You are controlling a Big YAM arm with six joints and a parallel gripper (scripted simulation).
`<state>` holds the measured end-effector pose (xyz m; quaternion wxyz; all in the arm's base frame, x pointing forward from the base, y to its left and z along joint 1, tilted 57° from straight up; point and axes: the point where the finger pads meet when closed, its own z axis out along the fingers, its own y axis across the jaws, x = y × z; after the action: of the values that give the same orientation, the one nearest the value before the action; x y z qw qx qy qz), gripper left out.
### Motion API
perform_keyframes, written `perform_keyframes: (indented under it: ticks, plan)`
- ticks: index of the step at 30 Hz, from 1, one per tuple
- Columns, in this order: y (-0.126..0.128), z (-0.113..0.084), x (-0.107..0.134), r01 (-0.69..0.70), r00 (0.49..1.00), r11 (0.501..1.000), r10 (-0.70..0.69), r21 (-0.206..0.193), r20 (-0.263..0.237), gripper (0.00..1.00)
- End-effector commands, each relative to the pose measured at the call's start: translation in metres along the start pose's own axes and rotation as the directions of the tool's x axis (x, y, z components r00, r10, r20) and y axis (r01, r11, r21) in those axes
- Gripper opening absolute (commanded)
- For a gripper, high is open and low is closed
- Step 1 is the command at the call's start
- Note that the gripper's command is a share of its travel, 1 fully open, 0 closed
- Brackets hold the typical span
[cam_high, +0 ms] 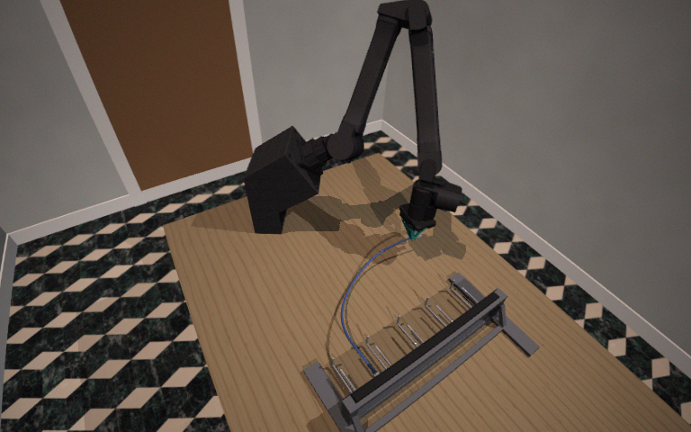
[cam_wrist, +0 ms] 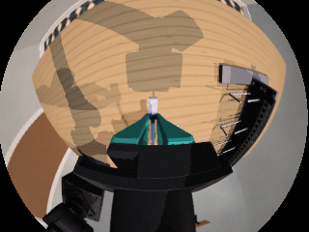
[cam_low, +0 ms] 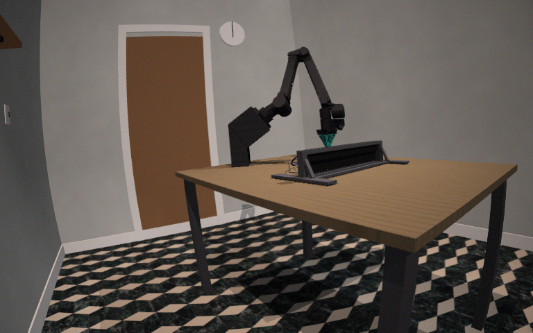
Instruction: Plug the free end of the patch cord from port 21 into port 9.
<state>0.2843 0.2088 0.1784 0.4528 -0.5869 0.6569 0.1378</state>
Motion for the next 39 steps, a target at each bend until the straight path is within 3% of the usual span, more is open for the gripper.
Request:
perform_keyframes:
  ticks: [1, 26, 39]
  plan:
    - [-0.004, -0.008, 0.000, 0.001, 1.000, 1.000, -0.001, 0.021, 0.001, 0.00]
    - [-0.014, -0.008, -0.003, -0.034, 0.999, 0.999, 0.034, 0.025, 0.006, 0.00]
    - [-0.033, -0.010, 0.008, -0.165, 0.986, 0.986, 0.165, 0.019, 0.004, 0.00]
